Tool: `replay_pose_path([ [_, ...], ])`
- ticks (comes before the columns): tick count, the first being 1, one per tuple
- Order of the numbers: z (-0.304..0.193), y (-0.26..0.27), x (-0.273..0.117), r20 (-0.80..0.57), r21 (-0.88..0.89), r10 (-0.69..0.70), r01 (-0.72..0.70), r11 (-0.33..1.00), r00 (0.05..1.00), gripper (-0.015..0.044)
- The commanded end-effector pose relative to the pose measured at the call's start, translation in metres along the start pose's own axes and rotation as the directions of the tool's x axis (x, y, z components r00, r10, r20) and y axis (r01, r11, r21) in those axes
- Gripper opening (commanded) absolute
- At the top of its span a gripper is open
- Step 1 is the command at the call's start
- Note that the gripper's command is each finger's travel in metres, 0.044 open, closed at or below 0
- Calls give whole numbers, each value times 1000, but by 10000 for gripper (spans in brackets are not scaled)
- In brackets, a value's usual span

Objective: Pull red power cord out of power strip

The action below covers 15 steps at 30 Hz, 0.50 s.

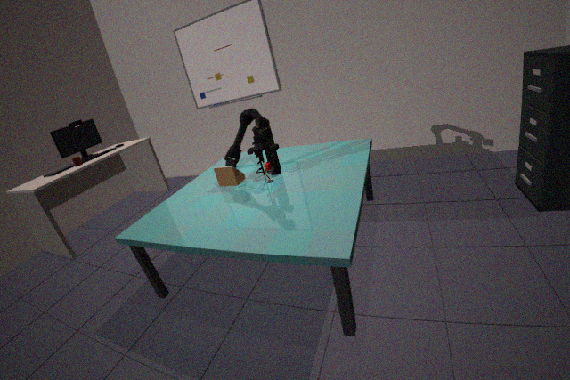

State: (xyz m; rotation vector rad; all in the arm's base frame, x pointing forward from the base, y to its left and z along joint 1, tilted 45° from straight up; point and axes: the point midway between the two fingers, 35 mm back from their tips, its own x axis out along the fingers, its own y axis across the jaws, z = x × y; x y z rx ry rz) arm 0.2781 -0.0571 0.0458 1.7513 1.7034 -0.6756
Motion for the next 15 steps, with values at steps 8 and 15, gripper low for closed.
replay_pose_path([
  [8,-12,-3,2,-7,7,-3,3,1000,1000,160],
  [15,-12,-3,10,-8,7,-3,3,1000,1000,160],
])
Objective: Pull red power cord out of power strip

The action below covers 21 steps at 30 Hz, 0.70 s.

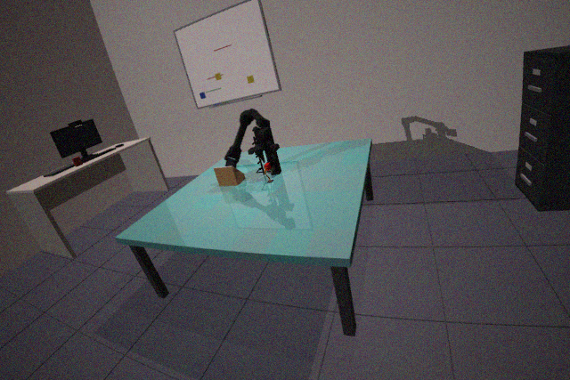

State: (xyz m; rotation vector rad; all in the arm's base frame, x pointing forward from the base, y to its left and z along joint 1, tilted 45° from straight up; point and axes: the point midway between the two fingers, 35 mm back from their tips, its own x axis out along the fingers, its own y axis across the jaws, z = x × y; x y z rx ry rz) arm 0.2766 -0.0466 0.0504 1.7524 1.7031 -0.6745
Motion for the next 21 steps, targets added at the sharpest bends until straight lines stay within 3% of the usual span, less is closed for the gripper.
replay_pose_path([
  [1,-1,-2,7,-7,7,-4,4,1000,1000,160],
  [7,-1,-2,10,-7,7,-4,4,1000,1000,160],
  [10,-1,-1,7,-2,0,-3,3,1000,1000,81],
  [21,-1,-1,7,-2,0,-3,3,1000,1000,8],
])
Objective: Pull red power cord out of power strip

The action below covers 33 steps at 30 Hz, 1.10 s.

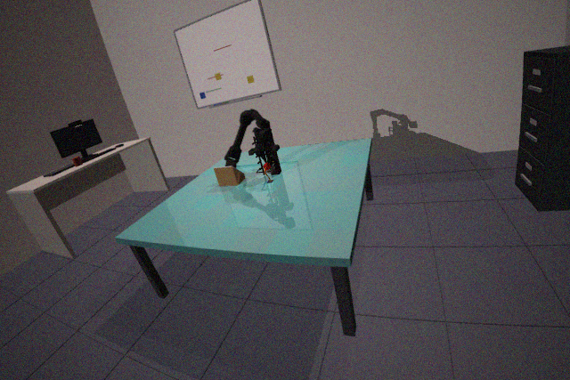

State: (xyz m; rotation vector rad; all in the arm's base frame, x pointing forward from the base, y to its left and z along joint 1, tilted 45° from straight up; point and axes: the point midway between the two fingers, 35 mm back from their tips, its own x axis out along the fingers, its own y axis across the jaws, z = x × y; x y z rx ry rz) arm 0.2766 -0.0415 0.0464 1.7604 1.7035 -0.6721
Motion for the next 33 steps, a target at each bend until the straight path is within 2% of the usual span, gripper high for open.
replay_pose_path([
  [1,0,0,1,4,-3,-6,6,1000,1000,0],
  [12,15,1,0,5,-2,-6,6,1000,1000,0],
  [28,7,2,-1,-1,4,-7,7,1000,1000,420],
  [29,9,2,-2,-1,4,-7,7,1000,1000,440],
  [33,38,3,-8,3,4,-7,7,1000,1000,440],
])
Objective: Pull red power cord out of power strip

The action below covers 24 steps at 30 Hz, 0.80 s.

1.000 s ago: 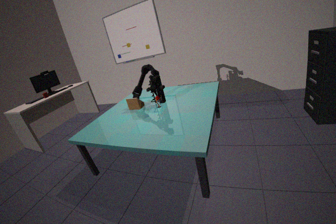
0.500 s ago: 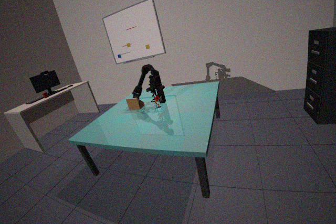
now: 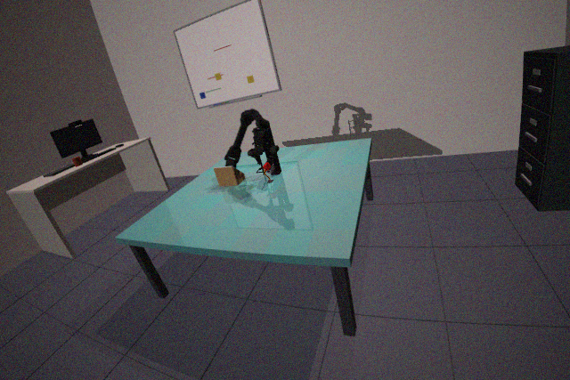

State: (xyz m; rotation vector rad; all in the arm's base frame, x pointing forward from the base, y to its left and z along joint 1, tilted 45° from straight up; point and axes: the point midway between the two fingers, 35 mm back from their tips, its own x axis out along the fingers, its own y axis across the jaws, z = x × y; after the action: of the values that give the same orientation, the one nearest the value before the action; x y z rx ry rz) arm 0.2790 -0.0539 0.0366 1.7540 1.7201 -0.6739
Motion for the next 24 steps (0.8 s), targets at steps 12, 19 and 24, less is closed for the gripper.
replay_pose_path([
  [12,51,-1,-12,8,3,7,-7,1000,1000,440],
  [19,51,-1,-12,8,3,7,-7,1000,1000,440],
  [24,51,-1,-12,8,3,7,-7,1000,1000,440],
])
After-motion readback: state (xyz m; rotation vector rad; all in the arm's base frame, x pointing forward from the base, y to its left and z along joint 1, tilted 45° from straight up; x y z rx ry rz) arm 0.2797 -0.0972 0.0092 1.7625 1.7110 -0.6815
